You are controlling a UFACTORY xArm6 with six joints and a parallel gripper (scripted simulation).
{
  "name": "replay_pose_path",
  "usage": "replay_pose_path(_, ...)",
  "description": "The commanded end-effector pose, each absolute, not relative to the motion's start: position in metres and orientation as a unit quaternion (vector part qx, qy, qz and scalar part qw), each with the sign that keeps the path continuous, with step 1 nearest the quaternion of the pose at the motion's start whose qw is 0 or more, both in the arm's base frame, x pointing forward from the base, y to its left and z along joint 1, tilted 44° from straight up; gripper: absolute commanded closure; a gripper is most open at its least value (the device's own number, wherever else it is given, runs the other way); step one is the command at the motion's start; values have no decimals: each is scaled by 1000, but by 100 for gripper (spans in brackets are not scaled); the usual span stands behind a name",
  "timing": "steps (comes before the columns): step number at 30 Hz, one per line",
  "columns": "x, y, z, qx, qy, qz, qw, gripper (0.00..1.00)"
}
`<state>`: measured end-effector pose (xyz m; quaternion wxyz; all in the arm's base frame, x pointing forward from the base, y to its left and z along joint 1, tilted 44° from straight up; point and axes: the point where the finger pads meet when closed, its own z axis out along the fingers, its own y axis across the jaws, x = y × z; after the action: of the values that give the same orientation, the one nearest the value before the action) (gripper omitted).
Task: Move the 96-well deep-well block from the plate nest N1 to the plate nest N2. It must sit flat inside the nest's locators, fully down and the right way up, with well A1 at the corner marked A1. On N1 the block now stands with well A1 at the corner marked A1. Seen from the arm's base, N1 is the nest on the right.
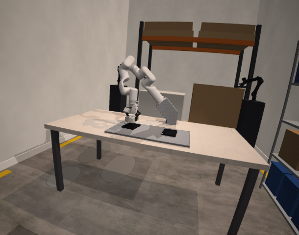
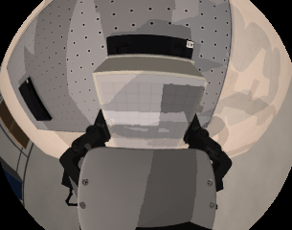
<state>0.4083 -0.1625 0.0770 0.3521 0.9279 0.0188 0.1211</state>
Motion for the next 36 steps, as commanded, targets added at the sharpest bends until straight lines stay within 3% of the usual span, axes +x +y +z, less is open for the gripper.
replay_pose_path(1, 407, -157, 83, 928, 19, 122, 352, 100)
replay_pose_path(36, 399, -134, 109, 928, 19, 122, 352, 100)
